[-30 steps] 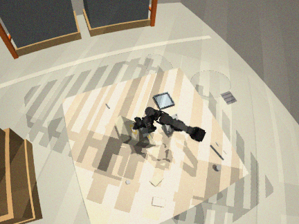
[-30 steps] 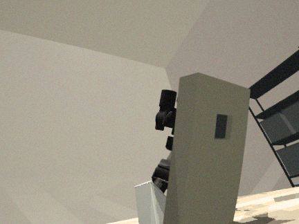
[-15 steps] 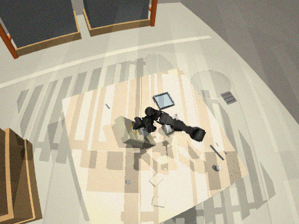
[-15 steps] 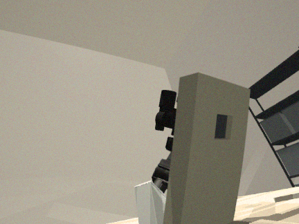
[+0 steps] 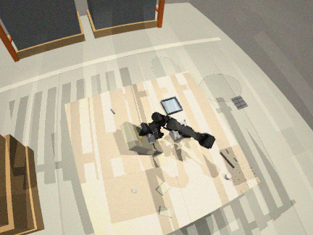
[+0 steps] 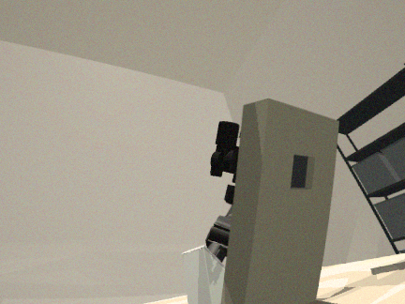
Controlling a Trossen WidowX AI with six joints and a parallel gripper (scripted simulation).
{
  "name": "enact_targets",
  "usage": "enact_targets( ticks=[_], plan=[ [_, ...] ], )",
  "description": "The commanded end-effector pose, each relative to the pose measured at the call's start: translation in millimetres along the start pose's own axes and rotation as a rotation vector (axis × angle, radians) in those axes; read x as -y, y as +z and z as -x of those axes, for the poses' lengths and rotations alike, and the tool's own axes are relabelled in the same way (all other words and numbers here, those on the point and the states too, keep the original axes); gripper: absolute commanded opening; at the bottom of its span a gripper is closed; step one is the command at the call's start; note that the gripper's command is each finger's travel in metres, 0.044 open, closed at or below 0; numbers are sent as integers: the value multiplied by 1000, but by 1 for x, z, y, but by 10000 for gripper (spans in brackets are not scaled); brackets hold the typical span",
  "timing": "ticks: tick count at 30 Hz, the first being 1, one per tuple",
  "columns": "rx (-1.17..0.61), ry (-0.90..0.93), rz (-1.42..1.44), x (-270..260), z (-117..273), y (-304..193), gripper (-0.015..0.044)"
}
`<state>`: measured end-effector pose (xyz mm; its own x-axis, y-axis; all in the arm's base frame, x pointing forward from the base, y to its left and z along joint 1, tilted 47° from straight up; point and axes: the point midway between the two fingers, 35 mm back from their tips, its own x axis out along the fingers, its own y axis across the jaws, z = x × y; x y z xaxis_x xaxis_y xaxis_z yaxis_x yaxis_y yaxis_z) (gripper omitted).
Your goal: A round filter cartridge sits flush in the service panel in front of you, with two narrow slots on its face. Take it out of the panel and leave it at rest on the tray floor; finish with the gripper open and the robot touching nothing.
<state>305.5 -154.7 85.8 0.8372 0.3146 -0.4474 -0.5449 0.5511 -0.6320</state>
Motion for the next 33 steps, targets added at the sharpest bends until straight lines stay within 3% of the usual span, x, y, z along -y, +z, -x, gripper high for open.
enact_targets(
  ticks=[1,33],
  plan=[
    [-4,1,-4,1,0,0,117],
    [-4,0,-4,-2,-3,-1,117]
  ],
)
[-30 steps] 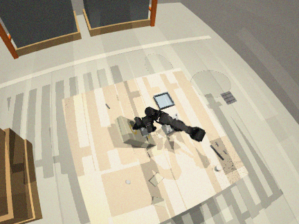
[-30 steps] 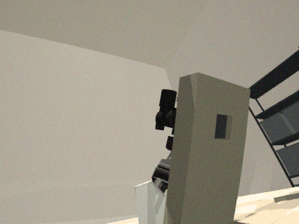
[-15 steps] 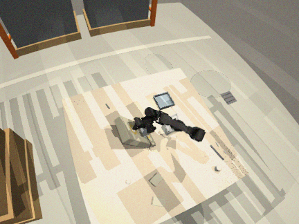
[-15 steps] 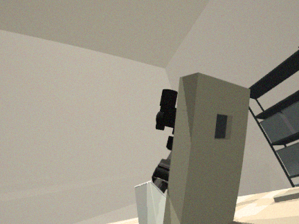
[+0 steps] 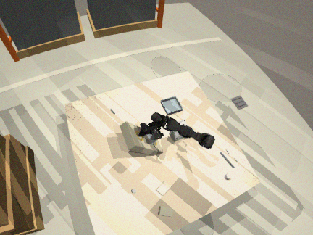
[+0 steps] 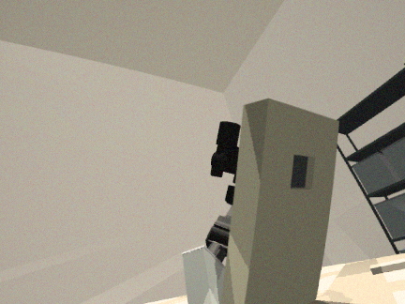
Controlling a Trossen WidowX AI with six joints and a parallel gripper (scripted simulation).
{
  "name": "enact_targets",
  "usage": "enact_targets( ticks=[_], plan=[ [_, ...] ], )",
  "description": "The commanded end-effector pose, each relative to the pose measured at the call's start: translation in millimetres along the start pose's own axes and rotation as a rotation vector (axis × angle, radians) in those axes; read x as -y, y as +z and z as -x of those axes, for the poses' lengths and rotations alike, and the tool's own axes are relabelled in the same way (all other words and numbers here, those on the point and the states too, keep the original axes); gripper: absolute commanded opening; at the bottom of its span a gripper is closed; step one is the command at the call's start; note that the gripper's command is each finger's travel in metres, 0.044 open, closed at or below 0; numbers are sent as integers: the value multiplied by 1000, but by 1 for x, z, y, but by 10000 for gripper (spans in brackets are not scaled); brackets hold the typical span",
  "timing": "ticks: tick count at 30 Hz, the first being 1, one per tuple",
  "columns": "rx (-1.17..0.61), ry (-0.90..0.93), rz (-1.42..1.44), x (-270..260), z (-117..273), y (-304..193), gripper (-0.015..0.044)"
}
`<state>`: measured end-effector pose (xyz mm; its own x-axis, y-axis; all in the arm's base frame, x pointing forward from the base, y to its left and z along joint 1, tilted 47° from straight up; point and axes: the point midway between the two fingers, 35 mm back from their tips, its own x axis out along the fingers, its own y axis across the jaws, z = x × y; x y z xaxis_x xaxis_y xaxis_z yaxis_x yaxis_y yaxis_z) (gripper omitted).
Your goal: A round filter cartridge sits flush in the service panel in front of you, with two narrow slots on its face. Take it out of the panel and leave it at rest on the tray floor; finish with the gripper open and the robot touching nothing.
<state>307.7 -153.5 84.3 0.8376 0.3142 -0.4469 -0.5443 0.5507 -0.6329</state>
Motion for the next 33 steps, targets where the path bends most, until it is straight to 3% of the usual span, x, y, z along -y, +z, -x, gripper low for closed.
enact_targets(
  ticks=[1,33],
  plan=[
    [-4,1,-5,-1,0,-1,117],
    [-3,1,-5,0,-10,-1,117]
  ],
)
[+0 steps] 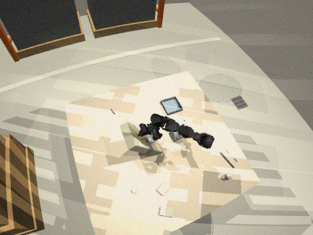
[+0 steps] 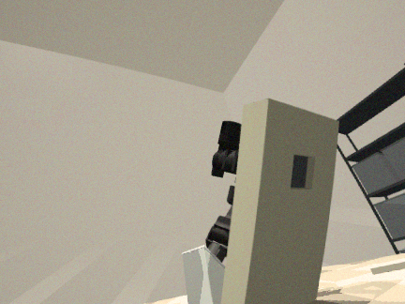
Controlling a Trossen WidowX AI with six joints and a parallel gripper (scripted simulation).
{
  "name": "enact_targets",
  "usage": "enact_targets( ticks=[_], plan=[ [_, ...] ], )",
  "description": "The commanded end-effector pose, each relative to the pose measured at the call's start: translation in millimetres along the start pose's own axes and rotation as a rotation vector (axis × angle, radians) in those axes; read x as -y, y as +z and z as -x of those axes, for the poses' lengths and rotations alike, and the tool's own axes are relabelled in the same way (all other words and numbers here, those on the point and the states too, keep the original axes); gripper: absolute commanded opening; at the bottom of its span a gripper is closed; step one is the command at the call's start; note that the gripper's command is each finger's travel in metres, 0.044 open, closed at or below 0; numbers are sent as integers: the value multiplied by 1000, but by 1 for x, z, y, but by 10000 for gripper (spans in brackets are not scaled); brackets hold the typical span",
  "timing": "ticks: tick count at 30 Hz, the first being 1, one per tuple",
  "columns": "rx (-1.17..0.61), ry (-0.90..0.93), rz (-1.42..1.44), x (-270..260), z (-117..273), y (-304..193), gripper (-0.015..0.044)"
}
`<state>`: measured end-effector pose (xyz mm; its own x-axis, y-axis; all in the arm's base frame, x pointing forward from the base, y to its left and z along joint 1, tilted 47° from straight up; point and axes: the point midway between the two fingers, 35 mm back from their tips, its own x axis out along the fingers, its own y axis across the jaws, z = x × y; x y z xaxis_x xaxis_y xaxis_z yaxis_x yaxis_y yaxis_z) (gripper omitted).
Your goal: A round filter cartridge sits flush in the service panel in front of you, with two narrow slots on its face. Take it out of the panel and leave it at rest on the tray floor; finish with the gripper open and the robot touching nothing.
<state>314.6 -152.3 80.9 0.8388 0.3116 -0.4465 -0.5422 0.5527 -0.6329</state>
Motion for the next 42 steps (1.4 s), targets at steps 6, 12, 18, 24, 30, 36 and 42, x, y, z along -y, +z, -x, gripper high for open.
enact_targets(
  ticks=[6,12,18,24,30,36,42],
  plan=[
    [-2,3,-3,-1,-4,0,117],
    [-1,3,-3,-1,-6,0,117],
    [-1,3,-3,-1,-8,0,117],
    [-1,3,-3,-1,-9,0,117],
    [2,-6,-8,0,-4,-1,77],
    [2,-6,-8,0,-4,-1,0],
    [-1,1,-162,-1,-9,0,0]
  ],
)
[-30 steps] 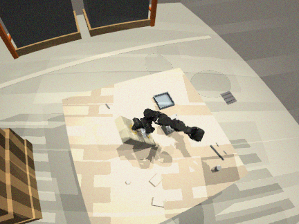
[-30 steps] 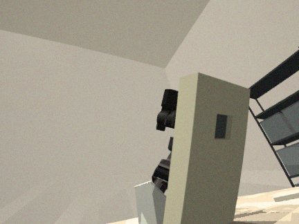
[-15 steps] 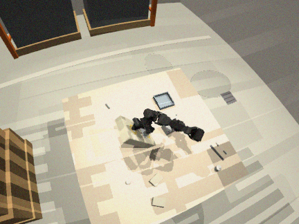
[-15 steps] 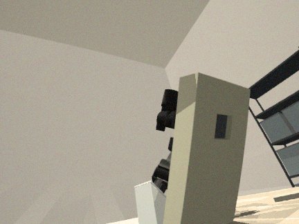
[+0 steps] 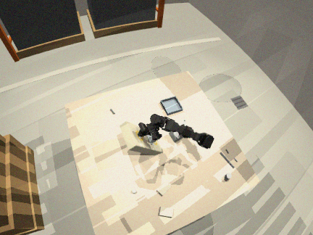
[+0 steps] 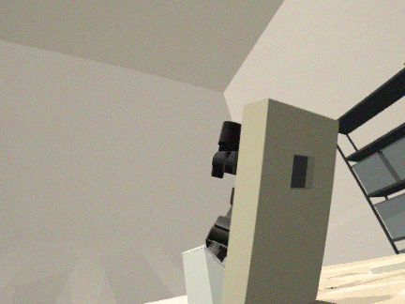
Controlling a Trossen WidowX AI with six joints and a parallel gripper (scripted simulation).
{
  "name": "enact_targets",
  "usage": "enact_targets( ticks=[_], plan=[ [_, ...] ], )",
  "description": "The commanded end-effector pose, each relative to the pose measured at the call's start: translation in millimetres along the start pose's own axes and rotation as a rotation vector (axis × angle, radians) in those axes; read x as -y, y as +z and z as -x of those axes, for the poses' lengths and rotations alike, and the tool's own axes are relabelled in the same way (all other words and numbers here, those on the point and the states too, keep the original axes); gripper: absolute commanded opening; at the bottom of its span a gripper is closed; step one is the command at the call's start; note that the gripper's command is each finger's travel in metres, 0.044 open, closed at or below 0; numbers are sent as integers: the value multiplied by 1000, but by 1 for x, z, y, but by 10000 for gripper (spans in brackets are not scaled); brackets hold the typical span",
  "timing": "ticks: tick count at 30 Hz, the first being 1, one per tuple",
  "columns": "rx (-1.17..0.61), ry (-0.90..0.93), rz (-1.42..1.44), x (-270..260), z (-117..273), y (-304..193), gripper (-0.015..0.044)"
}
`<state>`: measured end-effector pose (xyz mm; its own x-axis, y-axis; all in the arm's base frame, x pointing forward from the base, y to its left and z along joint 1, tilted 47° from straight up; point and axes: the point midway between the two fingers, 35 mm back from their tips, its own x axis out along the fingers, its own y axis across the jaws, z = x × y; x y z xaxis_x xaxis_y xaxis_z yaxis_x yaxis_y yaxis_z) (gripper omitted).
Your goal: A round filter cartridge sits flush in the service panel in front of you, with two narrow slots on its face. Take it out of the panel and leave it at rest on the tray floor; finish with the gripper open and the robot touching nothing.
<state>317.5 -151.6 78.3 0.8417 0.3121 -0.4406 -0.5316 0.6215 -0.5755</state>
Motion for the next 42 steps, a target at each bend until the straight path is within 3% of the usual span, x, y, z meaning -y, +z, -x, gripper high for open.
enact_targets(
  ticks=[1,42],
  plan=[
    [-6,6,-107,-1,-5,1,0],
    [-10,1,-1483,-1,-6,1,0]
  ],
)
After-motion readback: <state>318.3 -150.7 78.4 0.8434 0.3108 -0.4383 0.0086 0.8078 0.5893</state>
